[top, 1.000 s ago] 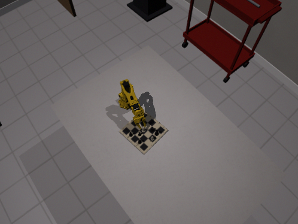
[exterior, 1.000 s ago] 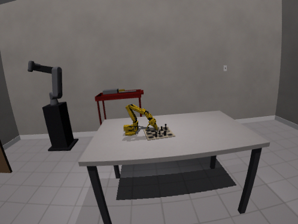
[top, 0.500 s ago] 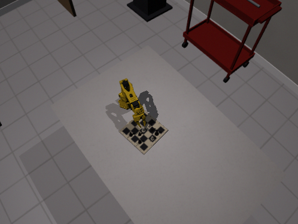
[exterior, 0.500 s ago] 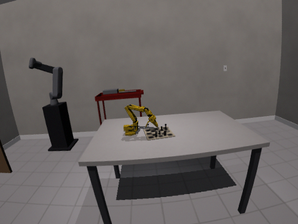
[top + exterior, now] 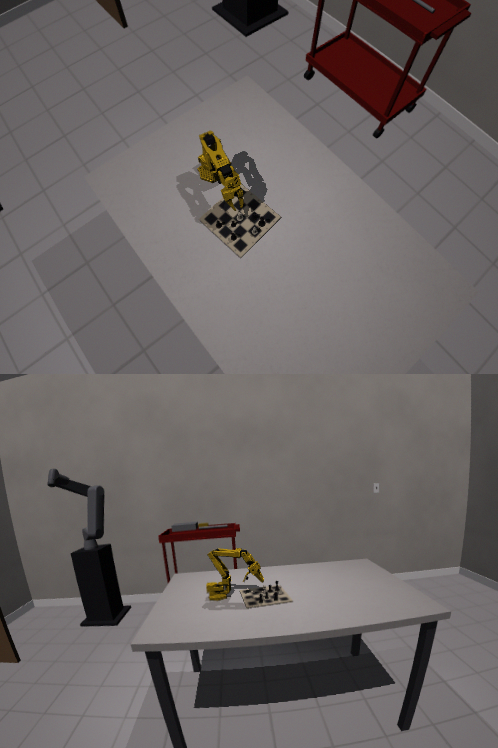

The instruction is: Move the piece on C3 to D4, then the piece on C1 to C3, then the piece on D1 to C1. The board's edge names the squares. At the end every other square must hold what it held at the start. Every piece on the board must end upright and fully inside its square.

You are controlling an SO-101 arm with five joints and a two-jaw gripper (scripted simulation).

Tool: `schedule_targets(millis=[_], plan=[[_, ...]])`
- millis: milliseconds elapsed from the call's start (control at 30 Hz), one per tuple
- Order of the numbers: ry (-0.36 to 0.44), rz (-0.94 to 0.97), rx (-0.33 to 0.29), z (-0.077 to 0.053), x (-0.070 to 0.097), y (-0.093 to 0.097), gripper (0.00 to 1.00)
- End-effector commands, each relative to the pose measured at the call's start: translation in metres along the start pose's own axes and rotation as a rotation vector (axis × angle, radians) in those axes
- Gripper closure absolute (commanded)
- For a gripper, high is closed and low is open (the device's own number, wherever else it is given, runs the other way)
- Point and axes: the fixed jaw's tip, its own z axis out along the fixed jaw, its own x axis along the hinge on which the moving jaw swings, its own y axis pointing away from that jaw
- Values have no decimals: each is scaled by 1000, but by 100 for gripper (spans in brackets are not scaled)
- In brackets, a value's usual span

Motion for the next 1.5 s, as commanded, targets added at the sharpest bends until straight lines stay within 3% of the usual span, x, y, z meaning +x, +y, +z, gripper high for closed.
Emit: schedule_targets(millis=[0, 400, 700, 900, 1467], plan=[[24, -17, 7, -6, 5, -2, 88], [16, -11, 4, -7, 9, -1, 88], [-54, 37, -23, -6, 35, 12, 88], [-127, 90, -46, 3, 54, 28, 87], [-228, 166, -73, 23, 63, 52, 87]])
